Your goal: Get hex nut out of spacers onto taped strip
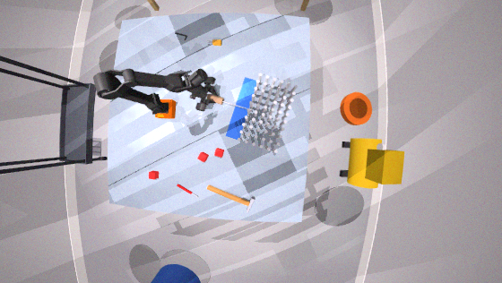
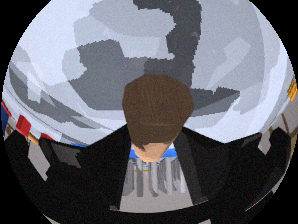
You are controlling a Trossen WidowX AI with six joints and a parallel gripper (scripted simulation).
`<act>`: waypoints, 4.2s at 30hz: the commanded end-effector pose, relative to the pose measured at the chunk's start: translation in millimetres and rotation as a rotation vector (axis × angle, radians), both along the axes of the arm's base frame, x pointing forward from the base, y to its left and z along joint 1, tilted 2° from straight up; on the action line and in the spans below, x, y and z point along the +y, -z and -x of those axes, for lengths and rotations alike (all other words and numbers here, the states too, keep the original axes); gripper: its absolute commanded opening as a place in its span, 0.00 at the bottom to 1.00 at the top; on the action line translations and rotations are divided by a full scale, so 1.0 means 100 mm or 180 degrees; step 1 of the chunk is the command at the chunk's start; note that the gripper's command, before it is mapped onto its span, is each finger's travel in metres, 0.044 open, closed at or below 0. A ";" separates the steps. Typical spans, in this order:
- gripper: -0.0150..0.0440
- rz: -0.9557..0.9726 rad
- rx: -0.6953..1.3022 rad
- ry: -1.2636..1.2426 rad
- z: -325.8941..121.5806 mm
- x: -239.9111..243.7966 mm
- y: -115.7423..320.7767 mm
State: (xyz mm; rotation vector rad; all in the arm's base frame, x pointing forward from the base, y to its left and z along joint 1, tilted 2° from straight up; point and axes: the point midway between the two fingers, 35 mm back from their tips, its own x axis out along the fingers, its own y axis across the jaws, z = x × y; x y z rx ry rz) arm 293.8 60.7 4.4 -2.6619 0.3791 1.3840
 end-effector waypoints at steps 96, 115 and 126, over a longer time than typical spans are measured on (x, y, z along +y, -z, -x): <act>0.25 -0.0011 0.0003 0.0017 0.52 0.25 -1.07; 0.25 0.0005 0.0065 0.0370 0.41 -0.05 -1.44; 0.25 -0.0028 0.0033 0.0923 0.22 -0.49 -1.51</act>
